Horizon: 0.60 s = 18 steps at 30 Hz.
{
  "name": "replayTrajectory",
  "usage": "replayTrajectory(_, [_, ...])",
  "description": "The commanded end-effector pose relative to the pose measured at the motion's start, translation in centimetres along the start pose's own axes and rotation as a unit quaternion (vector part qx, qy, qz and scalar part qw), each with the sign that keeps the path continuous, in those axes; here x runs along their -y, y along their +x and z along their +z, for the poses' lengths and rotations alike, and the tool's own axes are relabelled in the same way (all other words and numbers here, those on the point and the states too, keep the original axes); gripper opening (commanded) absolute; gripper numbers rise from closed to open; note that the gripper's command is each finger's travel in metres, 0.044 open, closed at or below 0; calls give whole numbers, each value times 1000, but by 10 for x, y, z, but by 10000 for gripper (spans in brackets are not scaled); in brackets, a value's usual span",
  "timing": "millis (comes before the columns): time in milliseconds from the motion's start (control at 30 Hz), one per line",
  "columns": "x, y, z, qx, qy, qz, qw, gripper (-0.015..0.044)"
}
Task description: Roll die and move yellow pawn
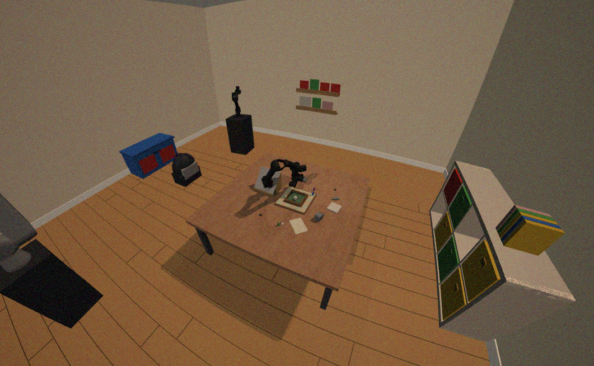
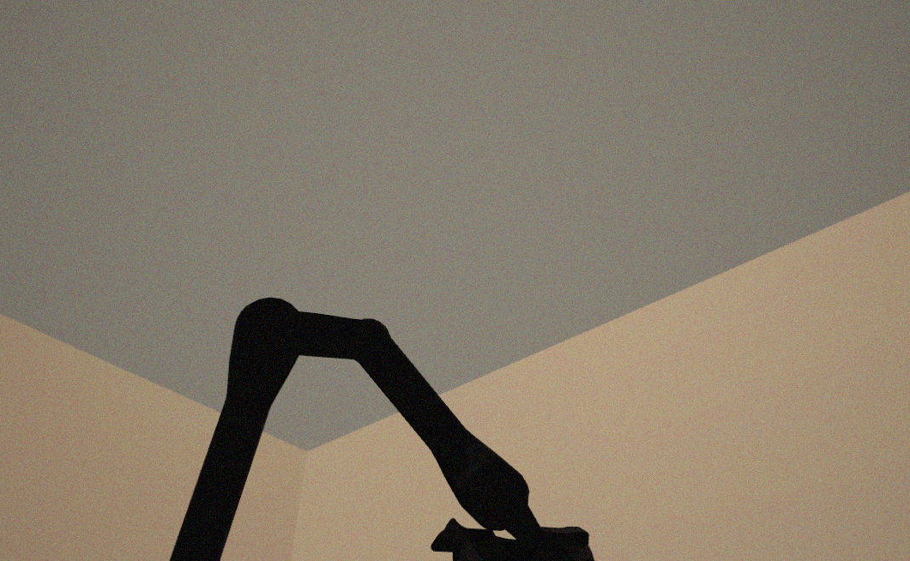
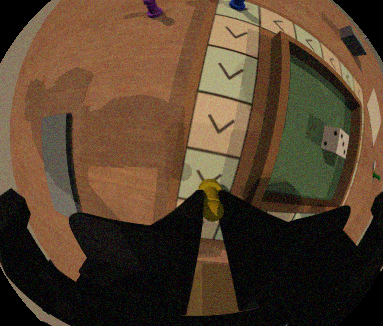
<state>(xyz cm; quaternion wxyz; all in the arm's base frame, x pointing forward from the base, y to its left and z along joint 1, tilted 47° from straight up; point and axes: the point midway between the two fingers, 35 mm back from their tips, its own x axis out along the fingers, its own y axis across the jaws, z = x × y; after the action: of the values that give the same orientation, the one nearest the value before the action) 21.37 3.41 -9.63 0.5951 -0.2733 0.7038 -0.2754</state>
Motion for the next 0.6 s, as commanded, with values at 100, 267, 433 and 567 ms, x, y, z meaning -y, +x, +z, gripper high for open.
replayTrajectory(100, [0,7,1,3,-3,-1,1000,0])
replayTrajectory(267, [0,13,1,3,-3,-1,1000,0])
replayTrajectory(433, [0,21,1,3,-3,-2,1000,0])
replayTrajectory(567, [0,17,1,2,0,1,1000,79])
